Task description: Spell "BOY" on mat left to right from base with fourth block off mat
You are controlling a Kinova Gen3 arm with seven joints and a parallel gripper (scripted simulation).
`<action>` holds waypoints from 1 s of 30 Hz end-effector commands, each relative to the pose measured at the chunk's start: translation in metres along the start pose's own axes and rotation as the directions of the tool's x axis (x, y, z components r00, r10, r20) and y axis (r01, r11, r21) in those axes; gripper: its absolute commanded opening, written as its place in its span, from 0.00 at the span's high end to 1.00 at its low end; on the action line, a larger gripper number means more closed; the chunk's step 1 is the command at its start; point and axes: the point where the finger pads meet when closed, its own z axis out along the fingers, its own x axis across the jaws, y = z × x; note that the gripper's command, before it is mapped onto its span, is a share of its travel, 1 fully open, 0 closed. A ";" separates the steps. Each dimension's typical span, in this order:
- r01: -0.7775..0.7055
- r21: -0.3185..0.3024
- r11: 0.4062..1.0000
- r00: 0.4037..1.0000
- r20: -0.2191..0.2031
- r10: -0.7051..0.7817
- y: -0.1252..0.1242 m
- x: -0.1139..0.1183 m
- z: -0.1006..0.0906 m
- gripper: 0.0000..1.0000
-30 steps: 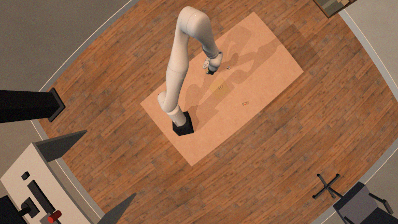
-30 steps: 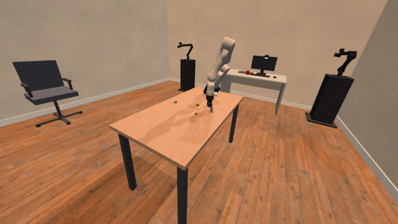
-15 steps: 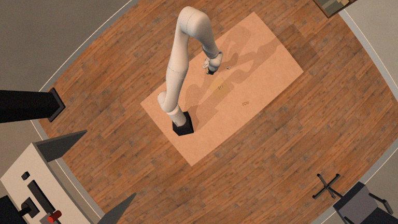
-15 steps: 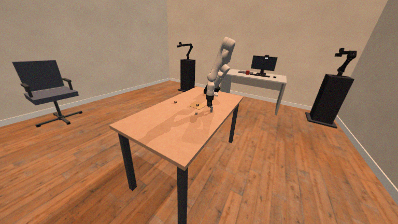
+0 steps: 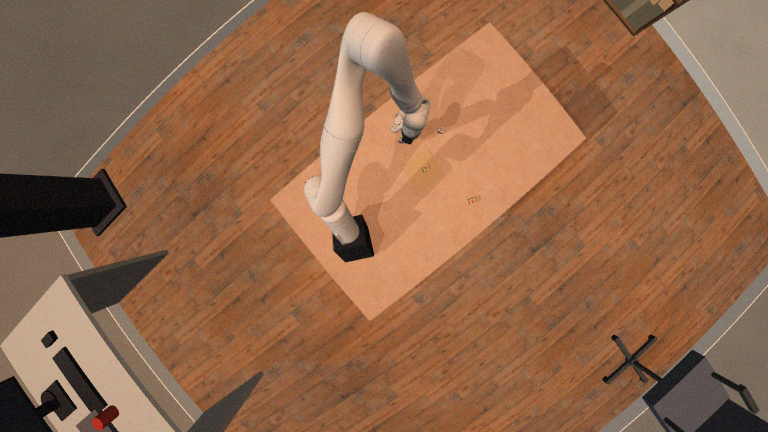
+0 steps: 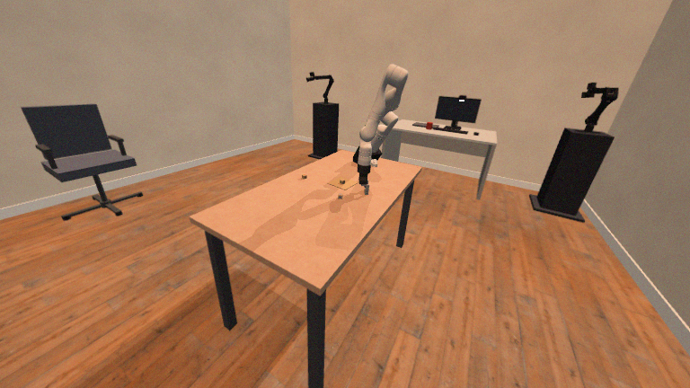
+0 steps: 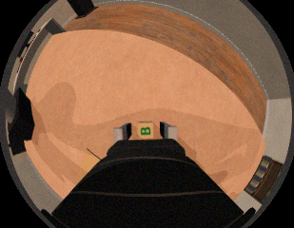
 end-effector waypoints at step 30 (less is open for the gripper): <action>0.000 -0.001 1.000 1.000 -0.001 0.000 0.000 0.000 -0.001 0.51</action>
